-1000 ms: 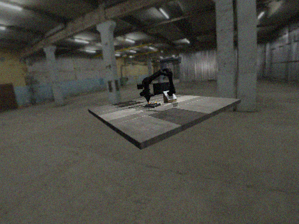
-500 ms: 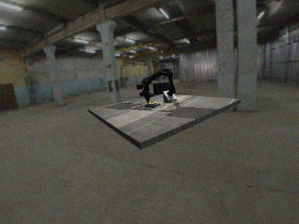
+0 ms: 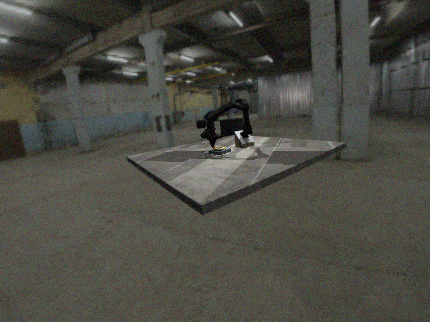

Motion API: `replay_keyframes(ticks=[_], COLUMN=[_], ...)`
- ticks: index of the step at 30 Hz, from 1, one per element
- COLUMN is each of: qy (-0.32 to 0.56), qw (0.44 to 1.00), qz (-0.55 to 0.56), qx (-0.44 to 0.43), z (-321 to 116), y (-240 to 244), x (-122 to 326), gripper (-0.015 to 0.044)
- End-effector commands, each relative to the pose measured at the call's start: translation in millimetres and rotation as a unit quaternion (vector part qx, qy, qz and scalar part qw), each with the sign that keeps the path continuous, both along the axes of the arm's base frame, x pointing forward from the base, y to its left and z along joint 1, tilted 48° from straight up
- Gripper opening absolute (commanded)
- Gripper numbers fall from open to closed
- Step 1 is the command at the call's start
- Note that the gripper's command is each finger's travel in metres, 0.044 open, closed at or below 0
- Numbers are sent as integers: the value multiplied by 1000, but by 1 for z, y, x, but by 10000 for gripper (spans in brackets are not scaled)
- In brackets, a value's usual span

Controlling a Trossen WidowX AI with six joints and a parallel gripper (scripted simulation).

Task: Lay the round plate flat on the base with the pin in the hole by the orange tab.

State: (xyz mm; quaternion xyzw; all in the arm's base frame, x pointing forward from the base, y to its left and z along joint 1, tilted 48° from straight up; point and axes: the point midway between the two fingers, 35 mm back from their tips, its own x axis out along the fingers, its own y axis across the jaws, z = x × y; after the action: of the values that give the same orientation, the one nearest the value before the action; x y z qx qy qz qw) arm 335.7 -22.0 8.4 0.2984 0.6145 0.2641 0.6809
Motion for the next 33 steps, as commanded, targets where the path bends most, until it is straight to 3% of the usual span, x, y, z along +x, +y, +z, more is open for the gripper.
replay_keyframes(ticks=[1,33], qy=[-2,-2], qw=[1000,1000], qz=[1,1], qx=[1,1], z=[6,20], y=[4,16], x=[3,5], gripper=[0,0])
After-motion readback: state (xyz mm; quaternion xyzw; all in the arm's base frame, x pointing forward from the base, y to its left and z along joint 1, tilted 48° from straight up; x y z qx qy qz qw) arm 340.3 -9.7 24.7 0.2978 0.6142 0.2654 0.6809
